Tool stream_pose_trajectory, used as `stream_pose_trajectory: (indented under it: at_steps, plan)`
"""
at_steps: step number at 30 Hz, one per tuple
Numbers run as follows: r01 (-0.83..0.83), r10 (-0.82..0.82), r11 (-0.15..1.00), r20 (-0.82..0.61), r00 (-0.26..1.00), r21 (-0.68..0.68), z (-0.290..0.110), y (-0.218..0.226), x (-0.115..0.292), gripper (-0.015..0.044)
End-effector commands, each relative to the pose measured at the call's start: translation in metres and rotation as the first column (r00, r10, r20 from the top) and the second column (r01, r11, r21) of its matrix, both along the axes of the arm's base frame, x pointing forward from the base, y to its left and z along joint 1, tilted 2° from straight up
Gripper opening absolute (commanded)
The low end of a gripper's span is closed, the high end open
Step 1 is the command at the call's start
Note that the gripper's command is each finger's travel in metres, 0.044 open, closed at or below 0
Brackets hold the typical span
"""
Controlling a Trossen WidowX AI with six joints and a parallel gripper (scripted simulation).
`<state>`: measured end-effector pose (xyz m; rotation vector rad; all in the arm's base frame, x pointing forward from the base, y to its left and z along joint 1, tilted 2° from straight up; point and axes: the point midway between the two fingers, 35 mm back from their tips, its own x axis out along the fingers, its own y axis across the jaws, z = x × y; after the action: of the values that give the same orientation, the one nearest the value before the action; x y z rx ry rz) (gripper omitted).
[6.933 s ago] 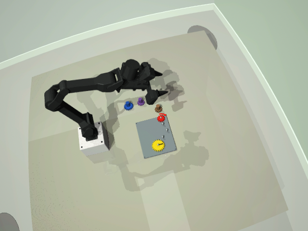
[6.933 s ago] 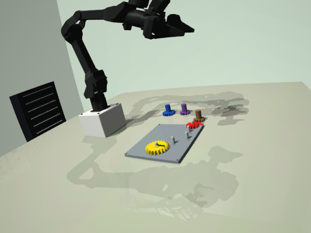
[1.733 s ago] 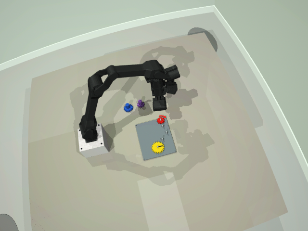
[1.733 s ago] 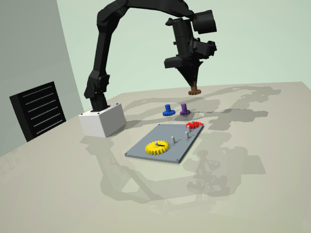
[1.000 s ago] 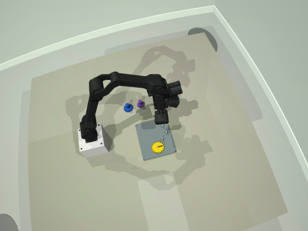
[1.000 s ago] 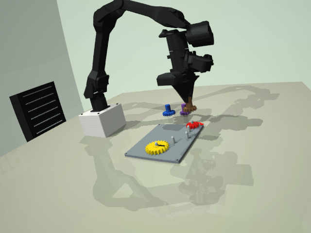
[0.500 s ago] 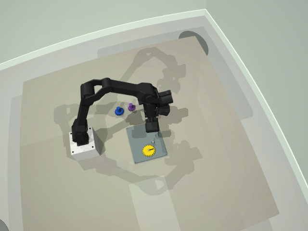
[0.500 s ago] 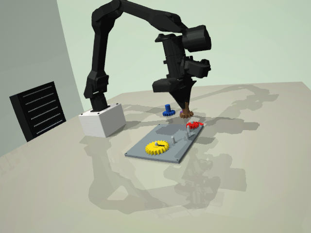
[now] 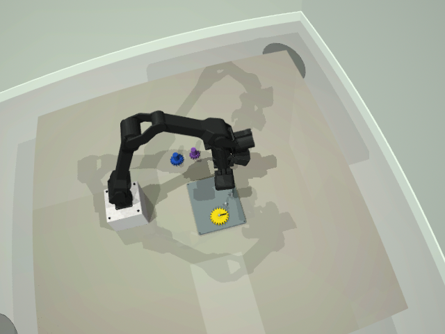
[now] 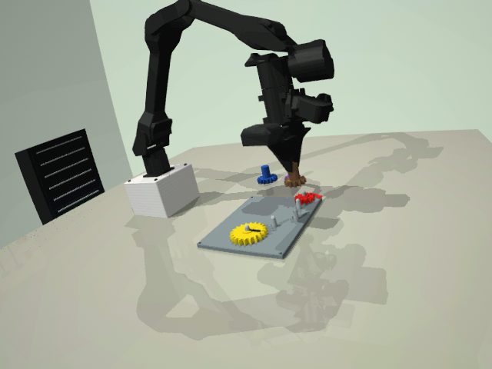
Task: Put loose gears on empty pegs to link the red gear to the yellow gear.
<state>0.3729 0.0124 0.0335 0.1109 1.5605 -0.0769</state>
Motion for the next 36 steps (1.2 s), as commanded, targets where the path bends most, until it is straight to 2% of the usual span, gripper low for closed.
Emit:
stream_pose_trajectory:
  at_steps: [1,11,17,23,36]
  plan:
    - [-0.019,0.019,1.0,0.0,1.0,-0.002,-0.001,0.0,0.0,0.0]
    - [-0.203,0.203,0.979,0.003,0.979,-0.004,-0.014,0.0,0.0,0.0]
    - [-0.214,0.214,0.977,0.003,0.977,-0.005,-0.023,0.0,0.0,0.0]
    - [-0.133,0.133,0.991,0.002,0.991,-0.004,-0.03,0.0,0.0,0.0]
    - [0.2,-0.2,0.98,-0.005,0.98,-0.001,-0.044,0.0,0.0,0.0]
